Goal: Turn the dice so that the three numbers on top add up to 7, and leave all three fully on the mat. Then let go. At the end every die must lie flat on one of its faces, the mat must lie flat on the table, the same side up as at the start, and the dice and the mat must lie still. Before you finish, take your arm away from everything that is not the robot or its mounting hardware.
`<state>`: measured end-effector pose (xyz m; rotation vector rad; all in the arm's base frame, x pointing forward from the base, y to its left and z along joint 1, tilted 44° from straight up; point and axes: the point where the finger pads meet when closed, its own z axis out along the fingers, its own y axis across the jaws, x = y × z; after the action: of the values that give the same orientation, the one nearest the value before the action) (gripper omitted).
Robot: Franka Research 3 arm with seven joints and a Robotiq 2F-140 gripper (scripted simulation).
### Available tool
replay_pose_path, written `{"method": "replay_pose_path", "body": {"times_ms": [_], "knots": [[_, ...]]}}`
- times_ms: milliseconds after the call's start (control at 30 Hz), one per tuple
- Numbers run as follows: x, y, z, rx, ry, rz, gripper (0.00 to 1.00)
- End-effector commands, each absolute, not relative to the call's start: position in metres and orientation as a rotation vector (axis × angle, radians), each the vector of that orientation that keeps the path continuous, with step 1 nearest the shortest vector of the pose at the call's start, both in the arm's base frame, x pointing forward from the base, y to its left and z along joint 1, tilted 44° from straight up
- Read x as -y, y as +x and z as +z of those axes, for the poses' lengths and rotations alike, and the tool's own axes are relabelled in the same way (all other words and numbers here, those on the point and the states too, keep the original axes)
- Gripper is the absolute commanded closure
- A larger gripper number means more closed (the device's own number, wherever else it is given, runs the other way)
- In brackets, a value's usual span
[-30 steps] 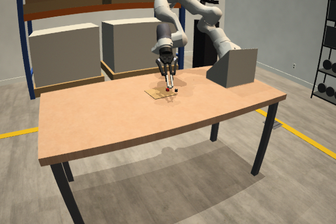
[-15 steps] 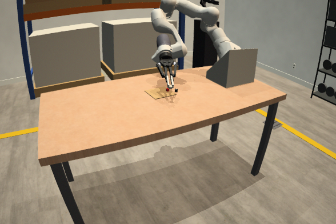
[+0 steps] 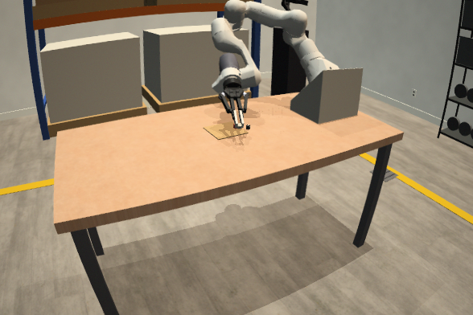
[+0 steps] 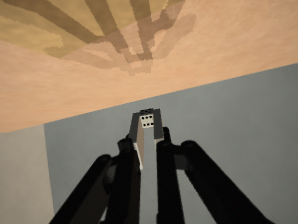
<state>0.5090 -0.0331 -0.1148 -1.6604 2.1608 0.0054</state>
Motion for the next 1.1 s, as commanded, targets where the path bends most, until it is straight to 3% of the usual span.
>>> {"method": "replay_pose_path", "body": {"times_ms": [0, 1067], "knots": [[0.042, 0.508, -0.125, -2.167, -1.655, 0.018, 0.93], [0.069, 0.507, -0.152, -2.167, -1.655, 0.018, 0.93]]}}
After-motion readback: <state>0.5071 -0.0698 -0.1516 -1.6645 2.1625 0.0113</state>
